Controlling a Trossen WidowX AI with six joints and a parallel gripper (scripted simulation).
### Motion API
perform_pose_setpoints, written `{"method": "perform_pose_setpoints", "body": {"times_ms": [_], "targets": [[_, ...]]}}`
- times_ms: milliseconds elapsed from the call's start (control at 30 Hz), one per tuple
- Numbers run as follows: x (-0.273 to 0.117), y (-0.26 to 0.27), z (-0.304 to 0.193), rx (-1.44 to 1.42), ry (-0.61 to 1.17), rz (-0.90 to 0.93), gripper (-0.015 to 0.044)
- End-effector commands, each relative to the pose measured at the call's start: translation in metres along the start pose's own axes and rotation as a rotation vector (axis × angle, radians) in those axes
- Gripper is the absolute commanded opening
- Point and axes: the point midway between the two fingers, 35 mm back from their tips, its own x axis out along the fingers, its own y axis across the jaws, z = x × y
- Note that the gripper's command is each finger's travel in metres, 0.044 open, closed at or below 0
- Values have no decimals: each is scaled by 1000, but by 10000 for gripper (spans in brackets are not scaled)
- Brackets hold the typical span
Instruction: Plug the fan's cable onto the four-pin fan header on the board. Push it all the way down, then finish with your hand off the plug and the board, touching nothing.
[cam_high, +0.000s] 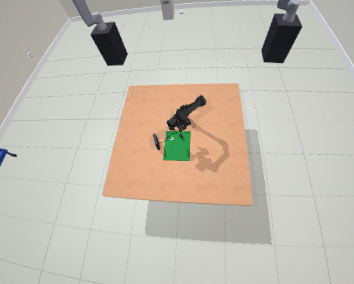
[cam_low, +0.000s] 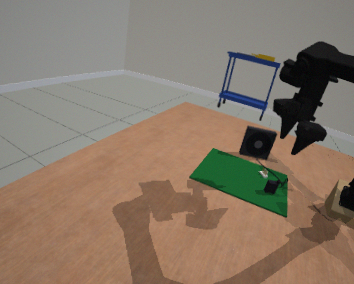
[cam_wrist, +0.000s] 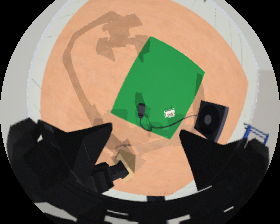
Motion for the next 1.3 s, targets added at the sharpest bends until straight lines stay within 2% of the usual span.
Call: {"method": "perform_pose_setpoints", "body": {"times_ms": [0, 133, 333, 800, 1267], "targets": [[5, 2, 0, 17, 1, 18, 440], [34, 1, 3, 21, 5, 23, 440], [101, 7, -1, 29, 15, 45, 440], [104, 7, -1, 29, 15, 46, 440], [126, 7, 0, 29, 15, 44, 440]]}}
